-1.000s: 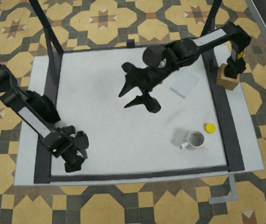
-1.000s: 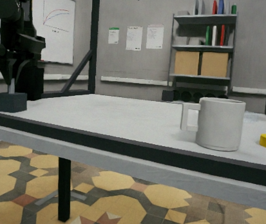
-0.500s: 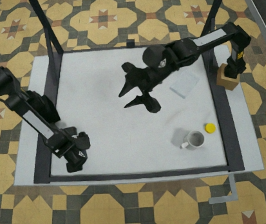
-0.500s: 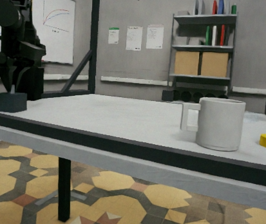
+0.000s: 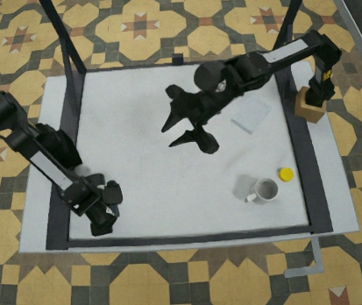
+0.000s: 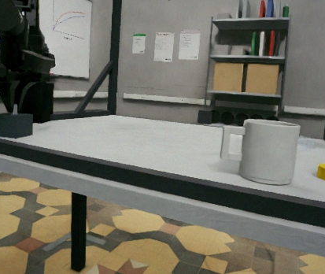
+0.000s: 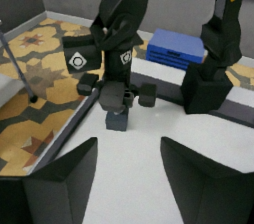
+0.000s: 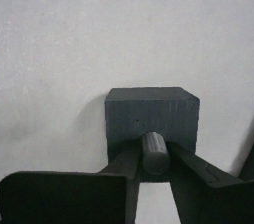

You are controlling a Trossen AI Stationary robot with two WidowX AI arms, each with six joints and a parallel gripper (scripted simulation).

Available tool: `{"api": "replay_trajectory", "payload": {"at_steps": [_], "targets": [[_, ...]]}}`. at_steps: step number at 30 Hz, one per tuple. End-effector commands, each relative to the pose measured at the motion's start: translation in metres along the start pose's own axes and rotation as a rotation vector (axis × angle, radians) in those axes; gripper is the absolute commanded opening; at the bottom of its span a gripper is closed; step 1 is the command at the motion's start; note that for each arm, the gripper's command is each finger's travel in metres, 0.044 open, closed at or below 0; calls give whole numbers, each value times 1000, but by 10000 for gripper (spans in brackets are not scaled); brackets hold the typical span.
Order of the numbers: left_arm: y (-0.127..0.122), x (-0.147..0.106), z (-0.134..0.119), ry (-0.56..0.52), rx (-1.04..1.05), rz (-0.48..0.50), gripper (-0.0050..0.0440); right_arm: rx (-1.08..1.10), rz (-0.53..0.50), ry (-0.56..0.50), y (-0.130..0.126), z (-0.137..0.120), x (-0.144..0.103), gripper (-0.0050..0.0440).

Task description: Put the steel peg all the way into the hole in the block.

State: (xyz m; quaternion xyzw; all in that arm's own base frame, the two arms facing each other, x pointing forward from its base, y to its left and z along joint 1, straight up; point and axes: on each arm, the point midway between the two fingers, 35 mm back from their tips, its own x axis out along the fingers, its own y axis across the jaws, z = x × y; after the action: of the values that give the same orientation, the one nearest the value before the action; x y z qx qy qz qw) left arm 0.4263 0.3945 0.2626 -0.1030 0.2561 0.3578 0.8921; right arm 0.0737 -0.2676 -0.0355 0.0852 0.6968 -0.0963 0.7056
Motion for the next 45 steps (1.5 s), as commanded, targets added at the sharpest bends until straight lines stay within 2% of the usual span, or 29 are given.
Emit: {"api": "replay_trajectory", "payload": {"at_steps": [1,15,19,27,28,29,31,36,41,45], "targets": [[0,-14,15,-39,1,-2,200,0,18,12,3,-3,14,-50],[0,-14,15,-39,1,-2,200,1,18,12,3,-3,16,-50],[0,-14,15,-39,1,-2,200,0,-1,-10,-8,5,-3,-50],[0,-14,15,-39,1,-2,200,-1,3,-7,-6,4,-2,-50],[0,-14,15,-39,1,-2,200,-1,3,-7,-6,4,-2,24],[0,-14,15,-39,1,-2,200,-1,3,-7,-6,4,-2,48],[0,-14,15,-39,1,-2,200,-1,3,-7,-6,4,-2,48],[0,-14,15,-39,1,-2,200,0,3,-3,-5,3,-2,168],[0,-14,15,-39,1,-2,200,0,3,-3,-5,3,-2,180],[0,-14,15,-39,1,-2,200,-1,-14,-13,-9,5,-15,180]]}}
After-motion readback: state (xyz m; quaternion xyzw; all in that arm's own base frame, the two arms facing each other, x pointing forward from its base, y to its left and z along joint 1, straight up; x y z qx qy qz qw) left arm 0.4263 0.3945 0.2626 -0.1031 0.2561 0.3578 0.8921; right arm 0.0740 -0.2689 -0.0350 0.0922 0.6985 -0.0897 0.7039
